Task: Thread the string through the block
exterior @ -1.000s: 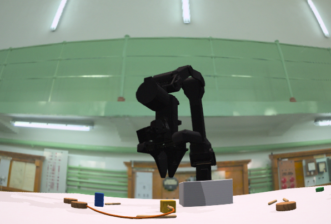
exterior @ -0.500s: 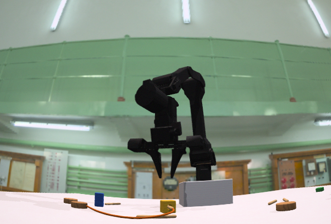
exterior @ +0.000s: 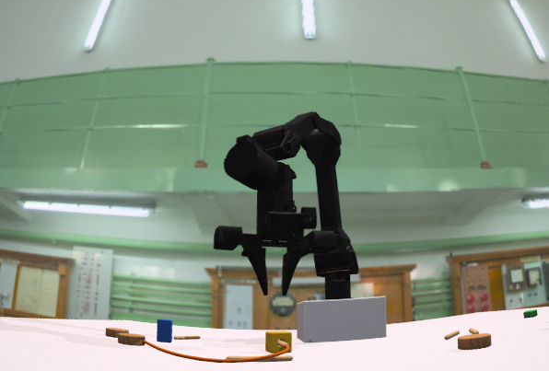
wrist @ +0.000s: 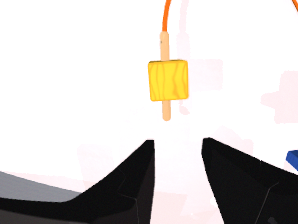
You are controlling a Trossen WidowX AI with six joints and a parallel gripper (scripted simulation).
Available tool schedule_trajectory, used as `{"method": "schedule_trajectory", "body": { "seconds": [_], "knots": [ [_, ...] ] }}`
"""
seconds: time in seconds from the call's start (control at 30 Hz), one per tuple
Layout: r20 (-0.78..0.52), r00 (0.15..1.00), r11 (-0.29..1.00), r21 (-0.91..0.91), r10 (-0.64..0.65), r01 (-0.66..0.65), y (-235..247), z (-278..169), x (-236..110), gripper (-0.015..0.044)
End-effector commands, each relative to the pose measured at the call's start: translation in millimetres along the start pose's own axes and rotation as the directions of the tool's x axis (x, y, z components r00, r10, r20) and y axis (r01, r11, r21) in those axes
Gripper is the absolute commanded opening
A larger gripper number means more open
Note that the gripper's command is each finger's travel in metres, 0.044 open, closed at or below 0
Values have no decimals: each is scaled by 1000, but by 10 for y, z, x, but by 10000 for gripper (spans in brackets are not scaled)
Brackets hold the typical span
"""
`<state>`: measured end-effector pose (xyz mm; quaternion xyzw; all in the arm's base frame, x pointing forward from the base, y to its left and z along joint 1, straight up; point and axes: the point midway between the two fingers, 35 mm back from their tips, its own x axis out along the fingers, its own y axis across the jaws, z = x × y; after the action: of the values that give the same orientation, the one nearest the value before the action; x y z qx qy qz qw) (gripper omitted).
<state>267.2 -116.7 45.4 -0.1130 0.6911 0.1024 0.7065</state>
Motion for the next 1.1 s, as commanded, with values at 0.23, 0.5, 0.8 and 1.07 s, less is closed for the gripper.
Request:
{"method": "schedule_trajectory", "body": {
  "seconds": [0.23, 0.5, 0.8, 1.07],
  "knots": [
    [0, 1000, 1000, -20, -2, 2, -4, -5, 108, 124],
    [0, 1000, 1000, -20, -2, 2, -12, 3, 240, 124],
    [0, 1000, 1000, -20, -2, 2, -15, 7, 388, 124],
    [0, 1000, 1000, -20, -2, 2, -13, 4, 522, 124]
  ]
}}
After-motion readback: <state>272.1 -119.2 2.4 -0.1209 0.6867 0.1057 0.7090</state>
